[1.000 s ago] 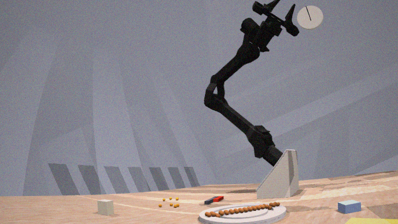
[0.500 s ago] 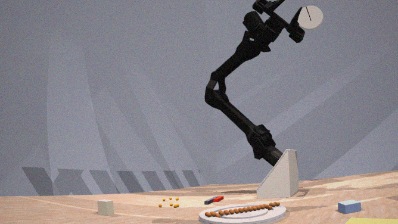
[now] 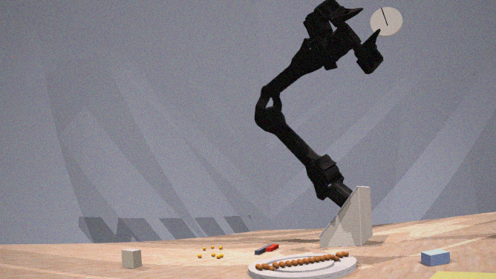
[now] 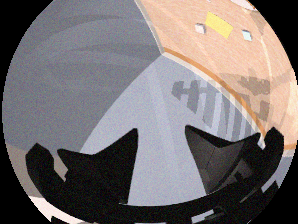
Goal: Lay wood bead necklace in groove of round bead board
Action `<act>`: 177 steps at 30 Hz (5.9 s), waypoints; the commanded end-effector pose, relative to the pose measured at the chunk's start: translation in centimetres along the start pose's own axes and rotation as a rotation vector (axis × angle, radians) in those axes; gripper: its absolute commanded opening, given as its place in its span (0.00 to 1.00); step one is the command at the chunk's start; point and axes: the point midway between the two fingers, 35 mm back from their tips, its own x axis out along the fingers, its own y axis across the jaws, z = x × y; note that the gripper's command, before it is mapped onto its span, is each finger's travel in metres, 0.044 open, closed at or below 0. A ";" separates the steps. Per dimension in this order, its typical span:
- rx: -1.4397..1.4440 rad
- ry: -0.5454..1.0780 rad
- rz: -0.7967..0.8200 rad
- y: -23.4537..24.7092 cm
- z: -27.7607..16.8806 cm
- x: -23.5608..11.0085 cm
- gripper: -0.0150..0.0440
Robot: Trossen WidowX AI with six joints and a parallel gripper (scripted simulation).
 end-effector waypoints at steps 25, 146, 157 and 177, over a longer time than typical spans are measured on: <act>-0.303 -0.451 -0.447 -8.2 18.0 4.1 0.68; -0.617 -0.532 -1.305 -23.3 37.5 -2.6 0.25; -0.617 -0.532 -1.305 -23.3 37.5 -2.6 0.25; -0.622 -0.529 -1.313 -22.9 37.0 -2.7 0.52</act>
